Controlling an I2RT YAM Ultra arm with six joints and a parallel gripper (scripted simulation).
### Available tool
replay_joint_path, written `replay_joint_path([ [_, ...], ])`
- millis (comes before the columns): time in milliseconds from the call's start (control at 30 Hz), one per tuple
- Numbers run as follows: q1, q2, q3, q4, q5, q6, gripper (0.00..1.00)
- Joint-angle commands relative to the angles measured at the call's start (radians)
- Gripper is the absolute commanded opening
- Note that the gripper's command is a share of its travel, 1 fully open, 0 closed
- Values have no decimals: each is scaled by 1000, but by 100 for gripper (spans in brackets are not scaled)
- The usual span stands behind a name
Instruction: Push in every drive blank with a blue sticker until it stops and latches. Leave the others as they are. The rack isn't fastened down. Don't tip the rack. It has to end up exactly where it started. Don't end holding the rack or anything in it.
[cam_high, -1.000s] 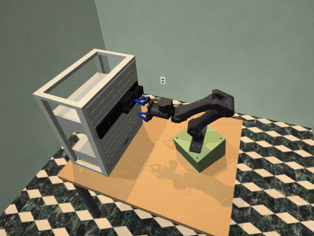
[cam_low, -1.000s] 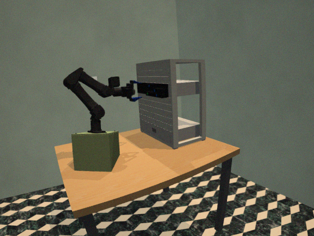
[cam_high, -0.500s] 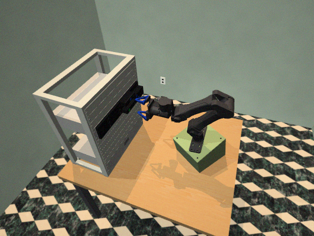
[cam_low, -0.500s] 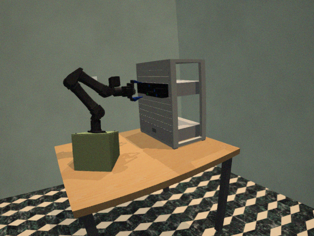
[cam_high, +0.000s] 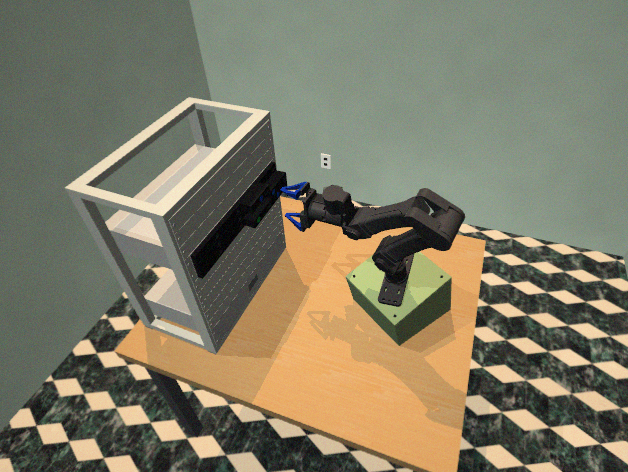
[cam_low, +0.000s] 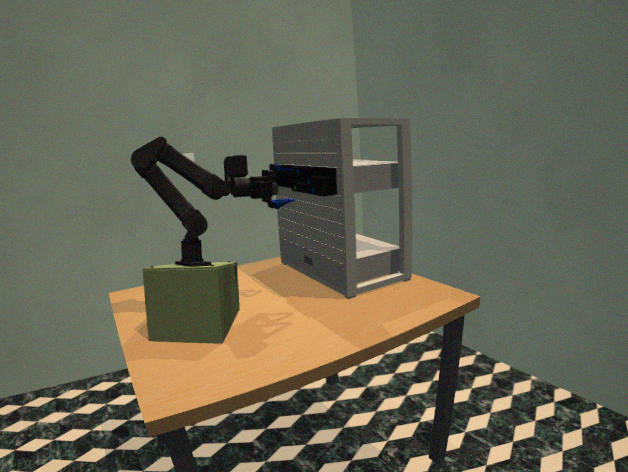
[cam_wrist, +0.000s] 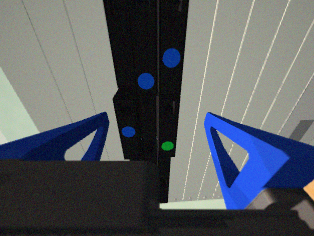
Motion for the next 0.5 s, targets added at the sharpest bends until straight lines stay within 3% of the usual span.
replay_joint_path([
  [0,-68,39,15,94,-114,4,100],
  [67,-114,66,-14,123,-159,13,100],
  [233,-201,130,1,197,-248,23,100],
  [467,-233,167,-3,244,-285,28,100],
])
